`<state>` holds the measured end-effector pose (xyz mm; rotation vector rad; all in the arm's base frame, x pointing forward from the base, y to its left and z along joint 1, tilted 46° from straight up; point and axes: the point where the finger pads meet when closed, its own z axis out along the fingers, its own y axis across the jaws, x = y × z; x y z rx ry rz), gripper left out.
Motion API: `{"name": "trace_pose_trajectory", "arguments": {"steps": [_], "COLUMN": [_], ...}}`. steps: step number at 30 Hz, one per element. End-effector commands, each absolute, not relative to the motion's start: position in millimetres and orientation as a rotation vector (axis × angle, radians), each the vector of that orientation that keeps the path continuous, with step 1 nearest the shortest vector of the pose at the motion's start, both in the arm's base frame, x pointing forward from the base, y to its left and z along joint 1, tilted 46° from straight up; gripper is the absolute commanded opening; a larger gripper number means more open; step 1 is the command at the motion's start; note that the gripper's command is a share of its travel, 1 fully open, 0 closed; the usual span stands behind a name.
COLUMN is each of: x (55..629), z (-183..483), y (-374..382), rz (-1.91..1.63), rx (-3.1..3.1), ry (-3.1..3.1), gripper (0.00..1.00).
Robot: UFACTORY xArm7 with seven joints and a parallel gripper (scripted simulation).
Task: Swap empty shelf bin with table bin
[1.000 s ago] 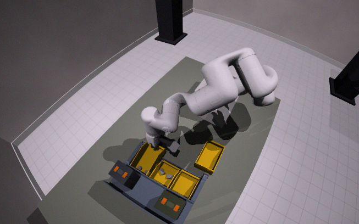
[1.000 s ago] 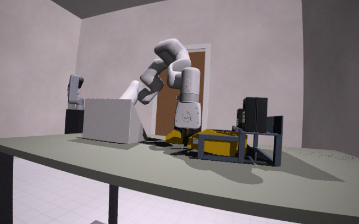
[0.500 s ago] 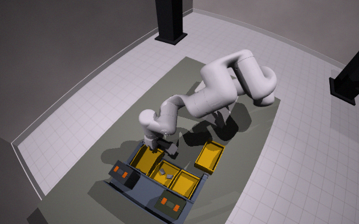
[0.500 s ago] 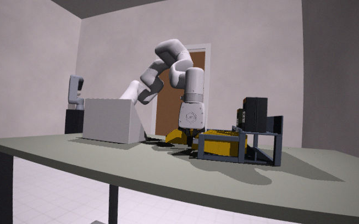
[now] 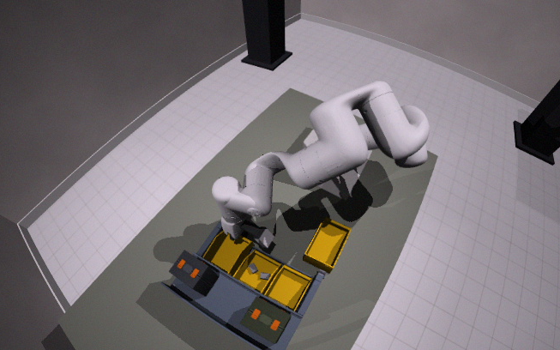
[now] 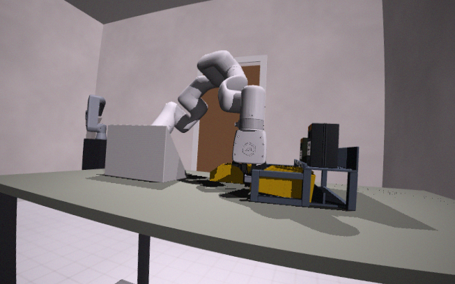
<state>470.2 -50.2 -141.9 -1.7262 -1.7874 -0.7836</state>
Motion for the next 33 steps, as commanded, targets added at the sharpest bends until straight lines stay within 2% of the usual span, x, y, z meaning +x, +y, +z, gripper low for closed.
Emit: {"name": "trace_pose_trajectory", "arguments": {"steps": [1, 33], "x": [477, 494], "z": [-141, -140], "y": [-53, -53], "rz": [-0.784, -0.784], "rx": [-1.731, -1.731], "ry": [-1.789, -1.789], "gripper": [0.00, 0.00]}}
